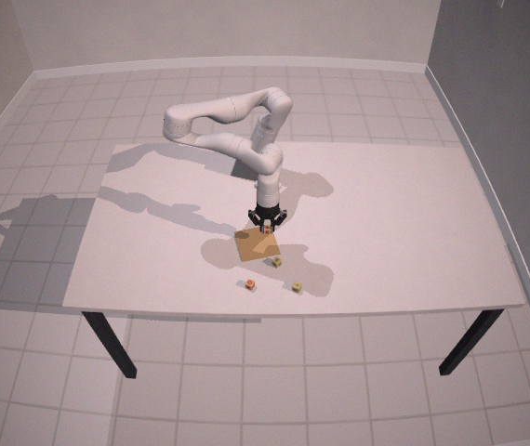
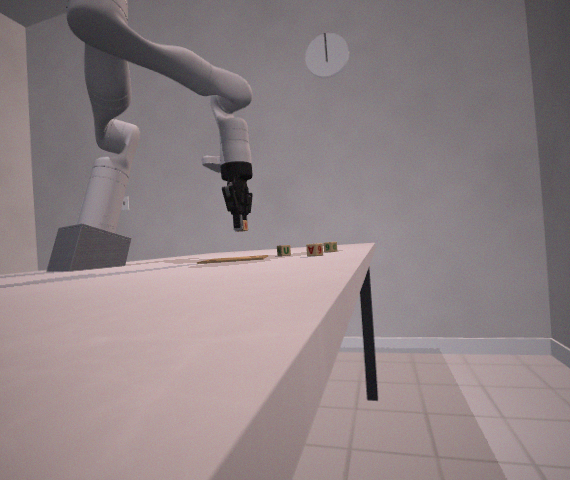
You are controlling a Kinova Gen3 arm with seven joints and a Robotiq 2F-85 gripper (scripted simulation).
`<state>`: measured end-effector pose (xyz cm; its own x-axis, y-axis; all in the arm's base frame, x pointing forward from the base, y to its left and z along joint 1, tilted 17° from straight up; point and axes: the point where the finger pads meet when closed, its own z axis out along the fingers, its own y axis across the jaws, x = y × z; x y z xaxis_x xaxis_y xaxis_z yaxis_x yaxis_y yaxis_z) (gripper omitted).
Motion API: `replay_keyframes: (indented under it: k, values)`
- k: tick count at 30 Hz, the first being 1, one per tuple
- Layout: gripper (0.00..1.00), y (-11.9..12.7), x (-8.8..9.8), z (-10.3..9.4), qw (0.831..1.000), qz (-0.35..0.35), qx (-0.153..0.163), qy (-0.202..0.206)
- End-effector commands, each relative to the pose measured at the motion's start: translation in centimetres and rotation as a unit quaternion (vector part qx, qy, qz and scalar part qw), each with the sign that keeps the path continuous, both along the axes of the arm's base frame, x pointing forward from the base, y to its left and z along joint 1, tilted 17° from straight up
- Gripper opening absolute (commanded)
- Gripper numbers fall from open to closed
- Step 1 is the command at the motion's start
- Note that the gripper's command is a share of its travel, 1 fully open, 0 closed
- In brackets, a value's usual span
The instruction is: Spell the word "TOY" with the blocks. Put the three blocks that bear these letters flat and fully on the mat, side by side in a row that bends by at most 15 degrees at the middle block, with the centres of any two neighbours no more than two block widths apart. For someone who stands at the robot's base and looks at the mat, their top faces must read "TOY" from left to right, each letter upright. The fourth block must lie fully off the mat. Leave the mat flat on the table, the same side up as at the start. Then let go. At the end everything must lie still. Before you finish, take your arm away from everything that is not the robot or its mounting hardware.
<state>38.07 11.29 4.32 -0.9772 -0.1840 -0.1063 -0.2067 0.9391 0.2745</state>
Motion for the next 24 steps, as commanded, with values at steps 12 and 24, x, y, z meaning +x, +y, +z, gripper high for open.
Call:
replay_keyframes:
  k: [12, 24]
  values:
    - [0.21, 1.8, -0.2, -4.8, 1.0, 0.004, 0.003, 0.006]
    - [0.21, 2.0, -0.1, -5.5, 1.0, 0.004, 0.003, 0.006]
